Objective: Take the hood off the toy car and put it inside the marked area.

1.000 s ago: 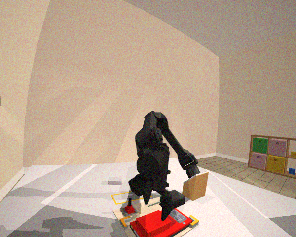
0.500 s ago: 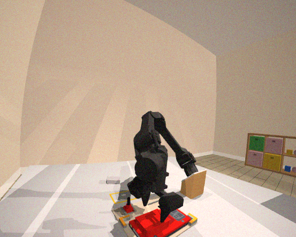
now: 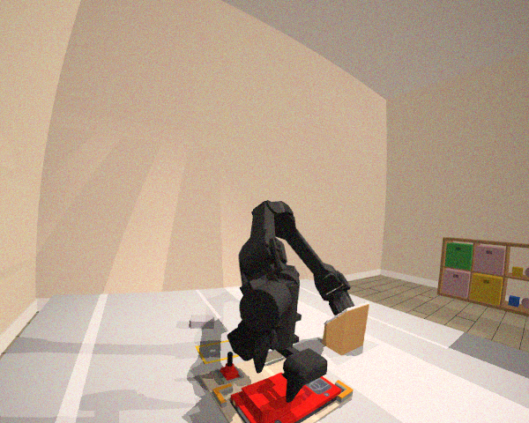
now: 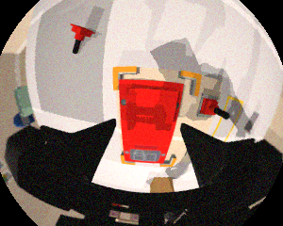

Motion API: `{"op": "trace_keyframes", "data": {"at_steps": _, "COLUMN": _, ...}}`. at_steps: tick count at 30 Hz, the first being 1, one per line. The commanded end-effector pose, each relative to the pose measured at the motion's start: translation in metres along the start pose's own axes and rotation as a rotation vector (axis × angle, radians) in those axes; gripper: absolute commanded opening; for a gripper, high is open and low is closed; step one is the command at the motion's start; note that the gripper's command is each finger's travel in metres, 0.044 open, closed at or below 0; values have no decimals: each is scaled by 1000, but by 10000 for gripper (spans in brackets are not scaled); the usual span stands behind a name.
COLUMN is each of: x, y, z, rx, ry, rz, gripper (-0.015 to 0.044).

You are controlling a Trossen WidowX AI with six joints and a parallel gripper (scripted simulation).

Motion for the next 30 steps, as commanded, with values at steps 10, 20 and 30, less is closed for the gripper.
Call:
{"op": "trace_keyframes", "data": {"at_steps": 10, "x": 0, "y": -4, "z": 12, "rx": 10, "ry": -7, "rz": -9, "gripper": 440}}
{"op": "trace_keyframes", "data": {"at_steps": 20, "x": 0, "y": -4, "z": 13, "rx": 10, "ry": -7, "rz": -9, "gripper": 440}}
{"op": "trace_keyframes", "data": {"at_steps": 30, "x": 0, "y": -4, "z": 18, "rx": 10, "ry": -7, "rz": -9, "gripper": 440}}
Point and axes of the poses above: the point midway between the two fingers, 35 mm back from their tips, its own z axis out along the fingers, its own x axis across the jaws, y = z × x, the point moved 8 cm from there along -z, back along the fingers, and after that the axes turned 15 degrees about -z, right-handed, at the moved point
